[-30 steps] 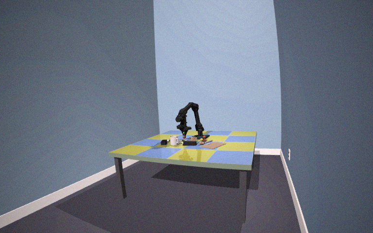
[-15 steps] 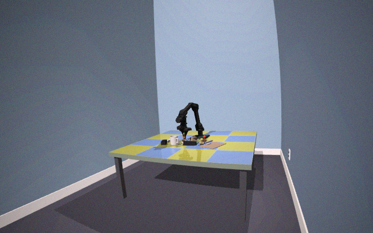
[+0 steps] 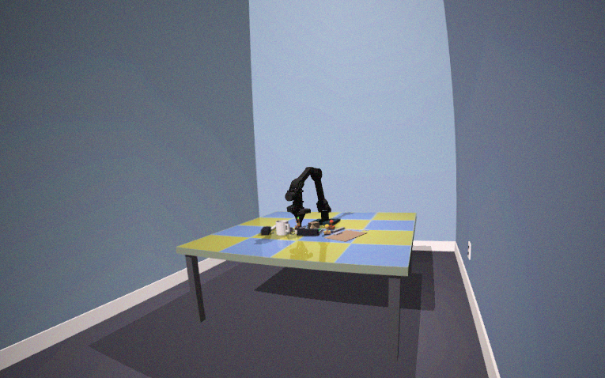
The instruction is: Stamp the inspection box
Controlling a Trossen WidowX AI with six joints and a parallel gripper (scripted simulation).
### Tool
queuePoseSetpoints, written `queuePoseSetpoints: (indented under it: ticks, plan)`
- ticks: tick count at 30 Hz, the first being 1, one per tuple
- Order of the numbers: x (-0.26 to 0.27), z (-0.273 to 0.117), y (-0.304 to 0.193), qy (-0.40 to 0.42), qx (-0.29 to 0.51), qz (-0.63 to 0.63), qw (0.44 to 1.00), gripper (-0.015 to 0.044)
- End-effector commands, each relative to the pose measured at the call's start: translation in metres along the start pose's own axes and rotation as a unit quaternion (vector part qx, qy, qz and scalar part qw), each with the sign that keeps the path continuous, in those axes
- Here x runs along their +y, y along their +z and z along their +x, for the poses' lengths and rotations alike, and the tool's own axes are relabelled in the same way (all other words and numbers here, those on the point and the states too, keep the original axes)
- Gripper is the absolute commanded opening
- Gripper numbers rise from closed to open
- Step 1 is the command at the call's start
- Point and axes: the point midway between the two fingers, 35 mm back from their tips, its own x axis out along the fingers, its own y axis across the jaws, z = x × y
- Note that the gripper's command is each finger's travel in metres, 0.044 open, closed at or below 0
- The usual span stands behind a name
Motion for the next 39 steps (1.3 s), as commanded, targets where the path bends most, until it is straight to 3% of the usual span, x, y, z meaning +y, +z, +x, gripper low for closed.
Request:
queuePoseSetpoints:
  ticks: [1,39]
  plan:
    - [-0.001,0.005,-0.001,-0.004,0.002,0.001,1.000,0.0000]
    - [-0.002,0.030,-0.003,-0.005,0.001,0.001,1.000,0.0000]
